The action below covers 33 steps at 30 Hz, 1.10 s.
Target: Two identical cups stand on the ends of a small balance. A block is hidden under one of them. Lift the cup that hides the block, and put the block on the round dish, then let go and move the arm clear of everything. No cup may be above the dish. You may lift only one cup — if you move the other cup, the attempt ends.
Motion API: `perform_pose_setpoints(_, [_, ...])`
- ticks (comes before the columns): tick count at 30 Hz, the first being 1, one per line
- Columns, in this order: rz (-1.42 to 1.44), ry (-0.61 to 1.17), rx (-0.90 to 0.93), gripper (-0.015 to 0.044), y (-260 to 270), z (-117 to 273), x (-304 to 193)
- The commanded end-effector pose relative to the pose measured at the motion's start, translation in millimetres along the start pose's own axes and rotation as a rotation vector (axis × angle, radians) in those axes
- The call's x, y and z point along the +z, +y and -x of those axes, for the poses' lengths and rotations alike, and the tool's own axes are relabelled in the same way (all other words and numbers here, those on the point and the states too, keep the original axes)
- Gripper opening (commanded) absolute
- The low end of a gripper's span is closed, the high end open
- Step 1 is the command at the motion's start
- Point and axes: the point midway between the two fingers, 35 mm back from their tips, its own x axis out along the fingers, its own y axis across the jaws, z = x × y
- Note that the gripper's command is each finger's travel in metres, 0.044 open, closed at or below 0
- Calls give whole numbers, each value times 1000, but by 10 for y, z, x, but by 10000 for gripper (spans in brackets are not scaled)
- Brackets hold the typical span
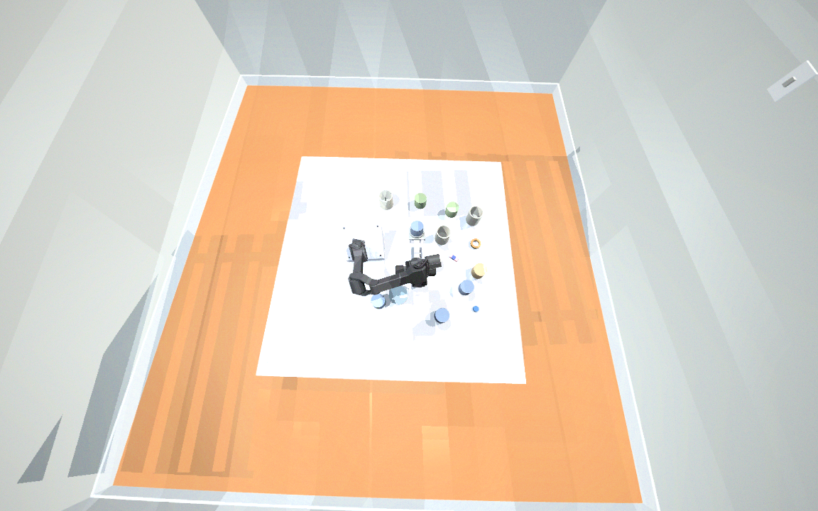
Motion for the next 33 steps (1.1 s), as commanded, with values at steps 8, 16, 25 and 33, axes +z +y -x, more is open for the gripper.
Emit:
perform_pose_setpoints(8, [4,-37,-3,260,157,22,-201])
perform_pose_setpoints(16, [3,-37,-2,260,158,-112,-196])
perform_pose_setpoints(25, [3,-37,-2,260,161,-257,-190])
perform_pose_setpoints(33, [3,-38,-2,260,158,-385,-183])
